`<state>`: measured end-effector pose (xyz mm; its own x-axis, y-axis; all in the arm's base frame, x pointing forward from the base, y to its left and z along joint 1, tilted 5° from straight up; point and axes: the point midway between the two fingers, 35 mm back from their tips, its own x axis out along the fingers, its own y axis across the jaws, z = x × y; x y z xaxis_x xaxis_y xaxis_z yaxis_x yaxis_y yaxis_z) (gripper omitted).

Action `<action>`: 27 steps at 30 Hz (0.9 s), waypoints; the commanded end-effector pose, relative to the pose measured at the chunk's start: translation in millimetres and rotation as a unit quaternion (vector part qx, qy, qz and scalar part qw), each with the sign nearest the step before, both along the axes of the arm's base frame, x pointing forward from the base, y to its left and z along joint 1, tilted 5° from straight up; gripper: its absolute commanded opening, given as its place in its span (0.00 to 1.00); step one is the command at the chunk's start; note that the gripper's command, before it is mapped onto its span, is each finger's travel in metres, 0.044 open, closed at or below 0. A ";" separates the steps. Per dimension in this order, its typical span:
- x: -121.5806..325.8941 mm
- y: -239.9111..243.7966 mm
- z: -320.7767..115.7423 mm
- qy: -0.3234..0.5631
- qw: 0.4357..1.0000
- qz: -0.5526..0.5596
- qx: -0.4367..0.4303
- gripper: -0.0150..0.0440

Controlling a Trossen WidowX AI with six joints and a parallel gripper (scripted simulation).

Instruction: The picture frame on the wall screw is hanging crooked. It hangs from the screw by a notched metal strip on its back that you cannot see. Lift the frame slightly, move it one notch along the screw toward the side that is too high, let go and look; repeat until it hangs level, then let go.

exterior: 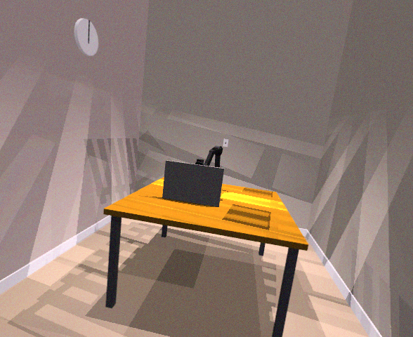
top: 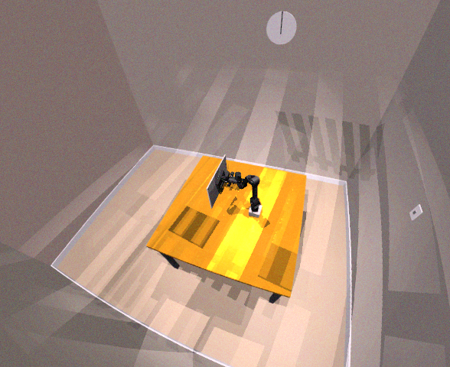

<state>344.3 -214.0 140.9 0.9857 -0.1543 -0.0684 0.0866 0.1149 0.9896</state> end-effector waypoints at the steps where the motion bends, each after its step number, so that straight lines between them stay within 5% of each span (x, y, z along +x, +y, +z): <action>1: 1.0 -2.2 3.7 -0.005 1.000 0.002 -0.004 0.25; 27: 0.4 -5.1 1.0 -0.005 1.000 0.002 -0.004 0.25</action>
